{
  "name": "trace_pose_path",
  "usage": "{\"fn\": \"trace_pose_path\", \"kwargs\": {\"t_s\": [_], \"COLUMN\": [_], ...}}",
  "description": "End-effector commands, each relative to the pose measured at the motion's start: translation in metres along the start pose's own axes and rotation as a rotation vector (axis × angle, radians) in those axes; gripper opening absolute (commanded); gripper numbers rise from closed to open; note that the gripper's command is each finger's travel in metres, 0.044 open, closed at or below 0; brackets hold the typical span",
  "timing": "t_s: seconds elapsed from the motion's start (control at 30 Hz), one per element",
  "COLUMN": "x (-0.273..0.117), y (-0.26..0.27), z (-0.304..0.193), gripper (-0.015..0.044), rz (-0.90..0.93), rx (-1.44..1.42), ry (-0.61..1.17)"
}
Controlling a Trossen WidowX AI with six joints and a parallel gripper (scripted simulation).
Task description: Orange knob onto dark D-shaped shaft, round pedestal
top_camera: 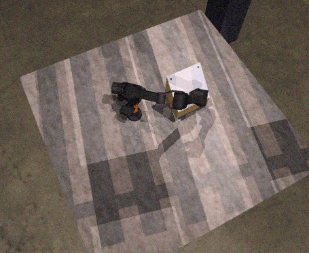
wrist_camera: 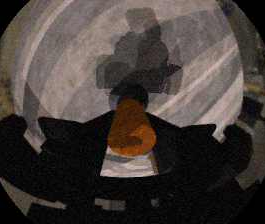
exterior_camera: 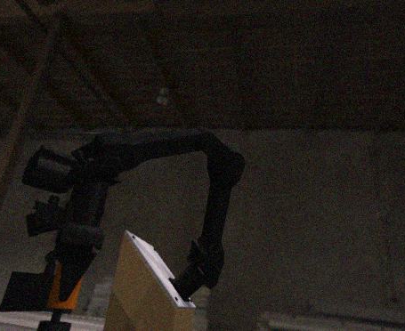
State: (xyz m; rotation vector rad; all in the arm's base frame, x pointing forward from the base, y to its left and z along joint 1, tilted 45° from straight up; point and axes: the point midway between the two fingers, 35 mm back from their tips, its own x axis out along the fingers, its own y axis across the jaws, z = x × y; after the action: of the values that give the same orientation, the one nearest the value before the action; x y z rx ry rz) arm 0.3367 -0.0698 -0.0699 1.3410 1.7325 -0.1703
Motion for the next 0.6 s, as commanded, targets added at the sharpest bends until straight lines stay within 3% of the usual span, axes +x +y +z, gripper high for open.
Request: {"fn": "trace_pose_path", "kwargs": {"t_s": [0.0,0.57], "x": [-0.0037,-0.002], "y": [0.0036,0.0051], "z": [0.0038,0.0048], "gripper": [0.0,0.0], "rz": [0.003,0.004], "rx": [0.078,0.078], "ry": [-0.009,-0.009]}}
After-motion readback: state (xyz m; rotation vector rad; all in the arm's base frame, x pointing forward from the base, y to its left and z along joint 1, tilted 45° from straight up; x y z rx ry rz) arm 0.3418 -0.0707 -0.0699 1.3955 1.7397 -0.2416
